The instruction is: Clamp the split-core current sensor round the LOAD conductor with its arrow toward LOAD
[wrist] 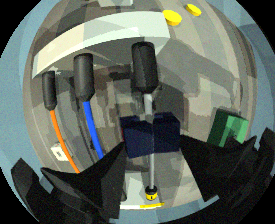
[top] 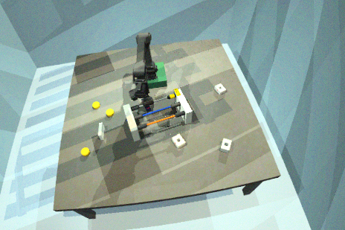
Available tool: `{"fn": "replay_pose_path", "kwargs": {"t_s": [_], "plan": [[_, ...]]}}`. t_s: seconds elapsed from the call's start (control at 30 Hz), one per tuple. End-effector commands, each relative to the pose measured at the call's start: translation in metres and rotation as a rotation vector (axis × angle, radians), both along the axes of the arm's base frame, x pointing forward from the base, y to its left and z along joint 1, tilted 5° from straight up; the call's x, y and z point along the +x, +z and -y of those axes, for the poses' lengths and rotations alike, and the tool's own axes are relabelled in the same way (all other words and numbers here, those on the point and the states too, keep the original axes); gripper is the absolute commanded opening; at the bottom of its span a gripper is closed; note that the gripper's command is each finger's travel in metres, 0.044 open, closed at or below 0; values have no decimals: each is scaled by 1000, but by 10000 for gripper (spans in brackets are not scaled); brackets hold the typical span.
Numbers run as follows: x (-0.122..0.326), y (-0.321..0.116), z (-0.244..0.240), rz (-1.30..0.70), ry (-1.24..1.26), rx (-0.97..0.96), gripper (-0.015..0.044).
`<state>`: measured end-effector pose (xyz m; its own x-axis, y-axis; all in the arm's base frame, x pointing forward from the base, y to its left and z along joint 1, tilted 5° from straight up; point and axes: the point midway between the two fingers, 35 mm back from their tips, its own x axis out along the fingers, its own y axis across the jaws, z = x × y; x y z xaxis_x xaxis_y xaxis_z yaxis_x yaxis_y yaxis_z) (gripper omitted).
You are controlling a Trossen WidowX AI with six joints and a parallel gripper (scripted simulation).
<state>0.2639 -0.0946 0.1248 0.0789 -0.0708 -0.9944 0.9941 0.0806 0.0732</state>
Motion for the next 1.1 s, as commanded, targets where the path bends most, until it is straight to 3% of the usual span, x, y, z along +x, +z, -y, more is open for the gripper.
{"fn": "replay_pose_path", "kwargs": {"t_s": [0.0, 0.27, 0.83, 1.07], "plan": [[0, 1, 0, 1, 0, 0, 0], [0, 1, 0, 1, 0, 0, 0], [0, 1, 0, 1, 0, 0, 440], [0, 1, 0, 1, 0, 0, 440]]}}
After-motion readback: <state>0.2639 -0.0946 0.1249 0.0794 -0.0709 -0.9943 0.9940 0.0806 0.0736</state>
